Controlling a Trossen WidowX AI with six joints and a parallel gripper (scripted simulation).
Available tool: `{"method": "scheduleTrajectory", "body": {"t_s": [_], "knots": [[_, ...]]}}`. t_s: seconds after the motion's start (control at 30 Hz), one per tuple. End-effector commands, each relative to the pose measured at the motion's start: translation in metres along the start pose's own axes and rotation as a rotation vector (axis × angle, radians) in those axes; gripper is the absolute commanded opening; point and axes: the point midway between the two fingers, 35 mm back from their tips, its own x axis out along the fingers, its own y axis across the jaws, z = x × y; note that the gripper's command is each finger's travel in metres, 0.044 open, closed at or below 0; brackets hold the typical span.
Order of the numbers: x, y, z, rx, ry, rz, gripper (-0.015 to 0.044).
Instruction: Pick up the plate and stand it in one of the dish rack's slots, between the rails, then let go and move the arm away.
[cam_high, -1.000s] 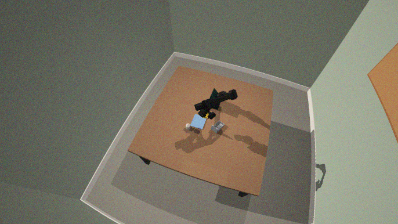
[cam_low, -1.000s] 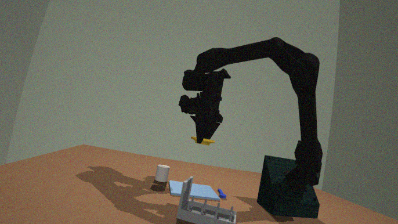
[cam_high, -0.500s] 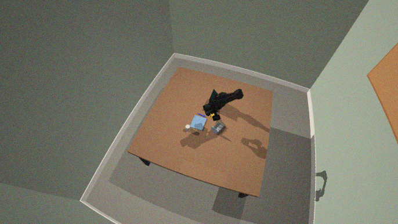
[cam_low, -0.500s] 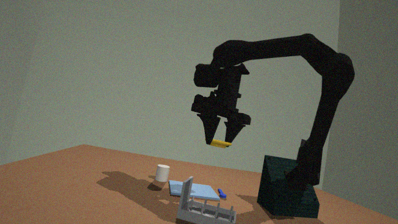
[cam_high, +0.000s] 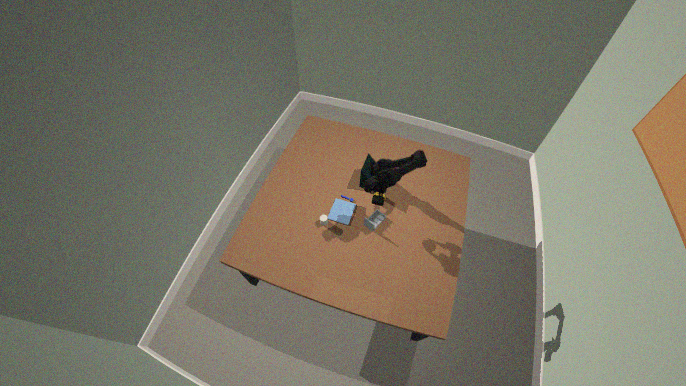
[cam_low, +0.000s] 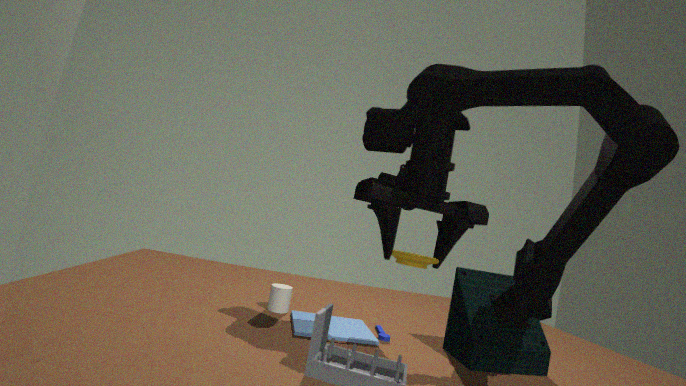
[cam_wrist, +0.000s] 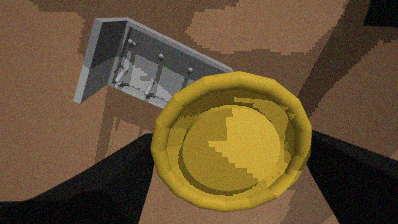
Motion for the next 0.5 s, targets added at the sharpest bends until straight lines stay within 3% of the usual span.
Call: {"method": "scheduleTrajectory", "body": {"t_s": [0.0,0.3,0.47], "knots": [[0.004,-0.012,-0.016,0.149,0.009,0.0,0.0],[0.012,-0.038,-0.042,0.453,0.019,-0.001,0.0],[0.012,-0.04,-0.044,0.476,0.02,-0.001,0.0]]}}
